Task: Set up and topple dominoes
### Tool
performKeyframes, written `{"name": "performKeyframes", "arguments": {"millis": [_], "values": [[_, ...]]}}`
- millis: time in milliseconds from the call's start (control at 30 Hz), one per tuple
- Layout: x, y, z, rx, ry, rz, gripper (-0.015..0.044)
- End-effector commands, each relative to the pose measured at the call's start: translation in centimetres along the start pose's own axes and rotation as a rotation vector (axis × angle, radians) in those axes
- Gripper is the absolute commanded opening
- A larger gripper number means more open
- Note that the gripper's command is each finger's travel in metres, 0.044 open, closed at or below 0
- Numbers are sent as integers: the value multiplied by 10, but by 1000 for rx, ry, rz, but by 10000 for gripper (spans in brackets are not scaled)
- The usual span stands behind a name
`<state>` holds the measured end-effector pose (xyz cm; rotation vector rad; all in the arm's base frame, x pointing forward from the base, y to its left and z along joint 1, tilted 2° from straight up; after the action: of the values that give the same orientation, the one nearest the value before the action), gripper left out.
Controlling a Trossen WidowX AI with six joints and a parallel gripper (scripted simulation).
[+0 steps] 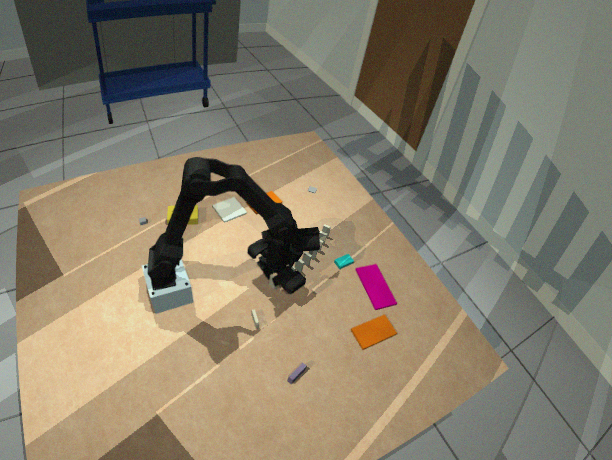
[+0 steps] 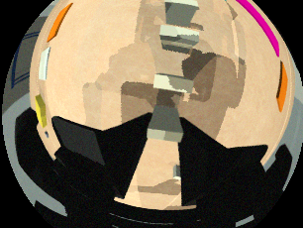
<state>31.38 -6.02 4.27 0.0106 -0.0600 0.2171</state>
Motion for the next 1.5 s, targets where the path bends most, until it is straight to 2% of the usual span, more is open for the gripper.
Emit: {"name": "performKeyframes", "arguments": {"millis": [0, 33, 467, 600, 800, 900, 1067, 1467], "values": [[0, 0, -1, -4, 1, -3, 107], [0, 0, -1, -4, 1, -3, 107], [0, 0, -1, -4, 1, -3, 440], [2, -1, 9, -4, 1, -3, 440], [5, -2, 108, -1, 0, -1, 440], [0, 0, 133, 0, 0, 0, 440], [-3, -3, 129, -1, 0, 50, 440], [-79, -50, 69, -4, 13, 948, 440]]}}
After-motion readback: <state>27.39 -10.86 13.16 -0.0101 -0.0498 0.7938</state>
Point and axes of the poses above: the point midway between the two fingers, 35 mm back from their tips, its own z axis back along the fingers, its own y axis across the jaws, x = y × z, the point moved 5 cm from there along z, back along the fingers, and after that the axes turned 9 degrees about -z, right-handed, at the moved point
